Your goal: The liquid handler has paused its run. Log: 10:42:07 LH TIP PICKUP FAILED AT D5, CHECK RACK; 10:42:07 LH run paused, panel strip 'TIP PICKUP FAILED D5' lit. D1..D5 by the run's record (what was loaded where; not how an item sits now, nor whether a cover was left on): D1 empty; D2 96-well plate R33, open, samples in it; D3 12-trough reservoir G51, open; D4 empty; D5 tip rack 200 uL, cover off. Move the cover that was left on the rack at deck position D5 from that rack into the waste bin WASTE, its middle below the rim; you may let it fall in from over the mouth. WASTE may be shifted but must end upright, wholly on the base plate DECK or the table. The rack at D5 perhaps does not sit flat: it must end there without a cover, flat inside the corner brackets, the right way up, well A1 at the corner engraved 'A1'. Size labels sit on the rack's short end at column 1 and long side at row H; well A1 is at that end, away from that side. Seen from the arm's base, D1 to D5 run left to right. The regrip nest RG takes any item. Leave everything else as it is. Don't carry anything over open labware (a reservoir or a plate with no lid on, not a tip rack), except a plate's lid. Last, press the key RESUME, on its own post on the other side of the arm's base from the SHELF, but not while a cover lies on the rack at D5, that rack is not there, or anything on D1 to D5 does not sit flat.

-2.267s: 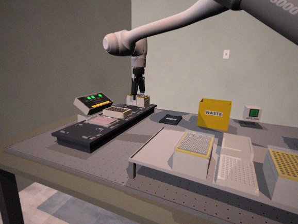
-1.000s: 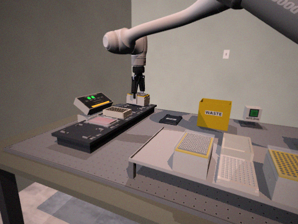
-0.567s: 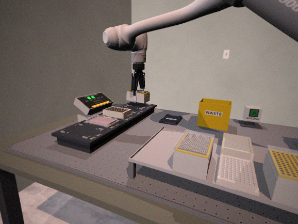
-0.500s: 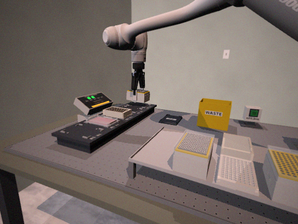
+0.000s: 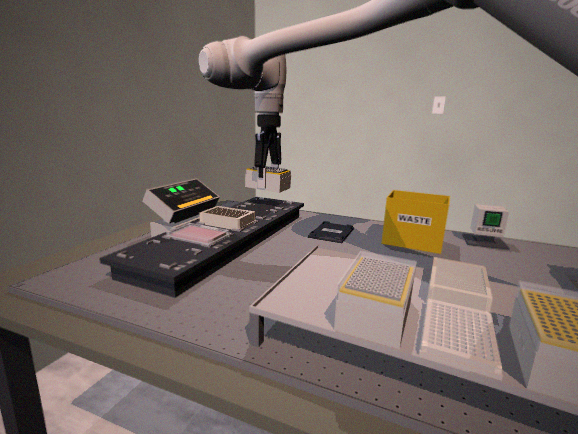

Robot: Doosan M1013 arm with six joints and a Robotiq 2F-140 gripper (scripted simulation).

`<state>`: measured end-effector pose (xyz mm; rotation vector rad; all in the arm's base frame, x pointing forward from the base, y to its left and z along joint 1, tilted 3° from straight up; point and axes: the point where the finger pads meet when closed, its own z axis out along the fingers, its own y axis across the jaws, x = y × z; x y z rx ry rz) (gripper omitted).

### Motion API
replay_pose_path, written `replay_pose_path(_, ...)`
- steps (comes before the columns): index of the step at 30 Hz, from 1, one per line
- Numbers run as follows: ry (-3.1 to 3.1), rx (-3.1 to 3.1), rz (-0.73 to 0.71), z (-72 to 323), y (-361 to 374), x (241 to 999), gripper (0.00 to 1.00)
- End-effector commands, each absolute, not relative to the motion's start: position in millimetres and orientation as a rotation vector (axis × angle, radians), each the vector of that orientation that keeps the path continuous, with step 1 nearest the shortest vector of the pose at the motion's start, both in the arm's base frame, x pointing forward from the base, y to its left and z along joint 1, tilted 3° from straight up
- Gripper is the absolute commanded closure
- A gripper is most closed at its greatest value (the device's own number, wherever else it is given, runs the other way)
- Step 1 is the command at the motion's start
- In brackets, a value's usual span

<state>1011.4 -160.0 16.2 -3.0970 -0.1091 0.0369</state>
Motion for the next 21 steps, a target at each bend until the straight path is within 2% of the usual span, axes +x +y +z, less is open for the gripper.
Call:
replay_pose_path(1,-0.109,-3.097,0.036,21.8,-160.1,1011.6,1.0)
replay_pose_path(21,-0.109,-3.097,0.036,51.8,-161.4,1012.4,1.0)
